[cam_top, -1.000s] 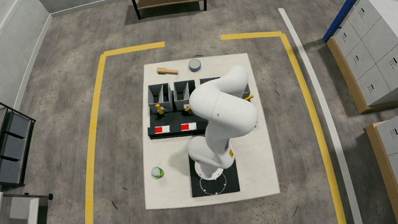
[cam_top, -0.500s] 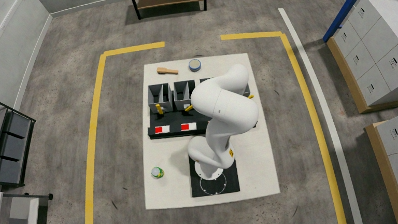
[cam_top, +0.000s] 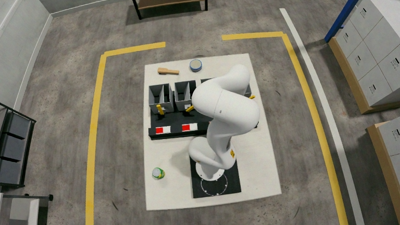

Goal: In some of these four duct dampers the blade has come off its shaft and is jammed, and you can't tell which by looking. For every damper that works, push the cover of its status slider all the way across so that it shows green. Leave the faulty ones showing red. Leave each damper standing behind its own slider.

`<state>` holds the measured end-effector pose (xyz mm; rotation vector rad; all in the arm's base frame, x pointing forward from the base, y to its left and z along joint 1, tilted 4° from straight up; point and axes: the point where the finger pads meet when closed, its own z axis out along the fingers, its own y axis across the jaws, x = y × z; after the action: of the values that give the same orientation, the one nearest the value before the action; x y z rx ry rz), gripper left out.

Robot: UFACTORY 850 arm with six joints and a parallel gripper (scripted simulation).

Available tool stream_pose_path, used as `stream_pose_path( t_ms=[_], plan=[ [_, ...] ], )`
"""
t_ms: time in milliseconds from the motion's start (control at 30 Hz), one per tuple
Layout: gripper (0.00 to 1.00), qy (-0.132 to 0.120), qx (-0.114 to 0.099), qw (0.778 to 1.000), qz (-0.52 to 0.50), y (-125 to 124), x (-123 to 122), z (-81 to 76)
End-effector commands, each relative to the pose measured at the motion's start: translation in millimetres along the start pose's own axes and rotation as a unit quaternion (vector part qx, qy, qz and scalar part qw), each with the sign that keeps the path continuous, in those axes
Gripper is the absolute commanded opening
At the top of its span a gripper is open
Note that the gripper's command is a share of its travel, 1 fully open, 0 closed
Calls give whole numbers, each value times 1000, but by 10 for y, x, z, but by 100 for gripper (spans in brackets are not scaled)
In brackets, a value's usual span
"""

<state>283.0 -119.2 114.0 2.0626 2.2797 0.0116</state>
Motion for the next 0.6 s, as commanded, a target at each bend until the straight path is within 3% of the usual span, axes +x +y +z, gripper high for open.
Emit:
stream_pose_path(
  t_ms=[0, 567],
  plan=[
    [0, 0, 0, 1000, 0, 5, -3, -3],
    [0, -1, 0, 1000, 0, 5, -2, 38]
  ],
)
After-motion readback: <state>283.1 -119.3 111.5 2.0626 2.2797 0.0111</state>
